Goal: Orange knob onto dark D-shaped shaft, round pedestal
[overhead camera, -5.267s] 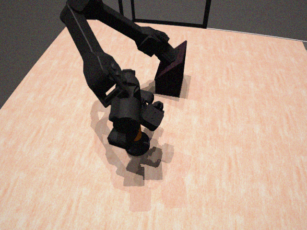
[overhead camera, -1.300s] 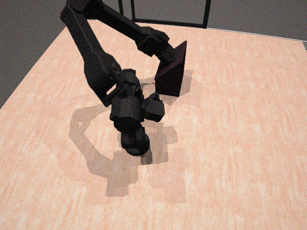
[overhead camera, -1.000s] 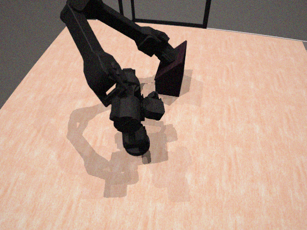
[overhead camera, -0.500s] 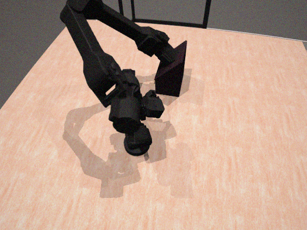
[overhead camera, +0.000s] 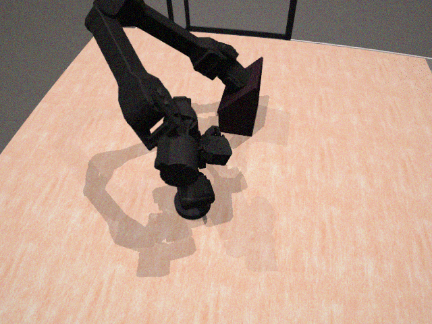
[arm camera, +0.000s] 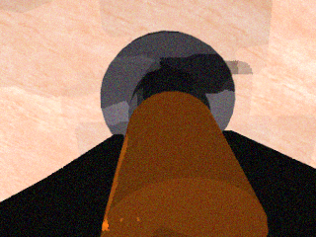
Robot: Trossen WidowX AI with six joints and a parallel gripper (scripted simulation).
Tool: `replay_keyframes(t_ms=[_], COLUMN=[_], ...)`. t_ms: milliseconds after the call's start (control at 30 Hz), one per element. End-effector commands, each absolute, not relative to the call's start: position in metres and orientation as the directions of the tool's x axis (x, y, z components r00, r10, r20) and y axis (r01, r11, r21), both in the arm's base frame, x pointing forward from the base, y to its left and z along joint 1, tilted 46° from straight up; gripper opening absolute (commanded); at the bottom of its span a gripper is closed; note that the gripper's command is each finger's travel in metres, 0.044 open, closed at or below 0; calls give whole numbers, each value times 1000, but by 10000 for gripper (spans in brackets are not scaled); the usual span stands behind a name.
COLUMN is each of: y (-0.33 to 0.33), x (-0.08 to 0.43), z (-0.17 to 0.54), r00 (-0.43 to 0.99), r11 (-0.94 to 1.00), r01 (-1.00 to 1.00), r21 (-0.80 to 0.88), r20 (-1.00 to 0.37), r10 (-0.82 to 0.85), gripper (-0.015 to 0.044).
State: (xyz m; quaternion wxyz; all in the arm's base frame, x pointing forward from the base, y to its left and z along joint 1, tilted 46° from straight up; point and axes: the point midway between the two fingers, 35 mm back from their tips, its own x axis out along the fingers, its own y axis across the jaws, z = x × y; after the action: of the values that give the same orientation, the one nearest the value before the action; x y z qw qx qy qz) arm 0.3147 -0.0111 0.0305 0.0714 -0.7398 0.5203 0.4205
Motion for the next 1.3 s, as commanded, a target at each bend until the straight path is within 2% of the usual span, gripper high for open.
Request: replay_keyframes(t_ms=[0,467,700,1267], y=[-12,-9,-9,-11], x=[315,317,318,314], z=[30,34,33,31], r00=[105,105,105,105], r11=[-450,-455,-552,-553], r01=[-828,-823,-697,-695], r21=[335,340,458,460], r20=[-696,-696,-696,-696], r10=[-710,-710,-710,-710], gripper=[0,0,0,0])
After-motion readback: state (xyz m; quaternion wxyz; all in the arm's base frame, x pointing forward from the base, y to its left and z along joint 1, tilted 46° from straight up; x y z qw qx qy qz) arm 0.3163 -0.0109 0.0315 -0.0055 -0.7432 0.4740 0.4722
